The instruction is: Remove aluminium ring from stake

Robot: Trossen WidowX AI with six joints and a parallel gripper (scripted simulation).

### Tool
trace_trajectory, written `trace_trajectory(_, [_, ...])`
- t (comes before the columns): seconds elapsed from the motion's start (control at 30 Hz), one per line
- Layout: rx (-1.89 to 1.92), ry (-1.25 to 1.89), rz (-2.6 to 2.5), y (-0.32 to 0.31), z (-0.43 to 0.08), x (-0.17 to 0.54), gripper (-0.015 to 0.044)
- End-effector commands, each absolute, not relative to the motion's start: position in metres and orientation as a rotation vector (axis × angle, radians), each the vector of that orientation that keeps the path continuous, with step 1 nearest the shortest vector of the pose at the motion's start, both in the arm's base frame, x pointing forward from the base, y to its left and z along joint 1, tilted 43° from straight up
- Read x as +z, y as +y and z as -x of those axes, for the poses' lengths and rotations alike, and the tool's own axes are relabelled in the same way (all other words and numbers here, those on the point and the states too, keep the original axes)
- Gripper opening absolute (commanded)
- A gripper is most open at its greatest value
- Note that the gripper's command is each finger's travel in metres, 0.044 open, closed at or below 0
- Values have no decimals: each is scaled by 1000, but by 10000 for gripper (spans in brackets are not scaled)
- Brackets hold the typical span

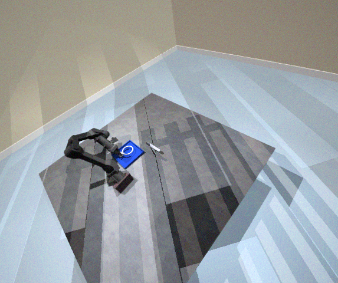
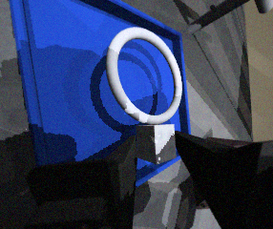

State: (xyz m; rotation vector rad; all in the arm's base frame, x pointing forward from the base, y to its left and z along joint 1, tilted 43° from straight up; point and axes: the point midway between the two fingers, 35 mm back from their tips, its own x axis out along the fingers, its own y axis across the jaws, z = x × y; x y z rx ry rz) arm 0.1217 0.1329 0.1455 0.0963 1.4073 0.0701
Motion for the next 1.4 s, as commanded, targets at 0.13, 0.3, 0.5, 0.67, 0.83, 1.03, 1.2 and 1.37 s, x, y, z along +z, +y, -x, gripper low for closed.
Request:
trace_trajectory(0.13, [73, 1406, -97, 132, -122, 147, 184])
trace_trajectory(0.3, [73, 1406, -97, 132, -122, 147, 315])
trace_trajectory(0.5, [73, 1403, -98, 122, -126, 159, 440])
trace_trajectory(0.67, [71, 1387, -98, 82, -130, 200, 440])
trace_trajectory(0.83, [69, 1377, -98, 64, -125, 218, 440])
trace_trajectory(1.03, [59, 1376, -102, 66, -127, 214, 440])
trace_trajectory(1.2, [59, 1376, -102, 66, -127, 214, 440])
trace_trajectory(1.37, [59, 1376, -102, 66, -127, 214, 440])
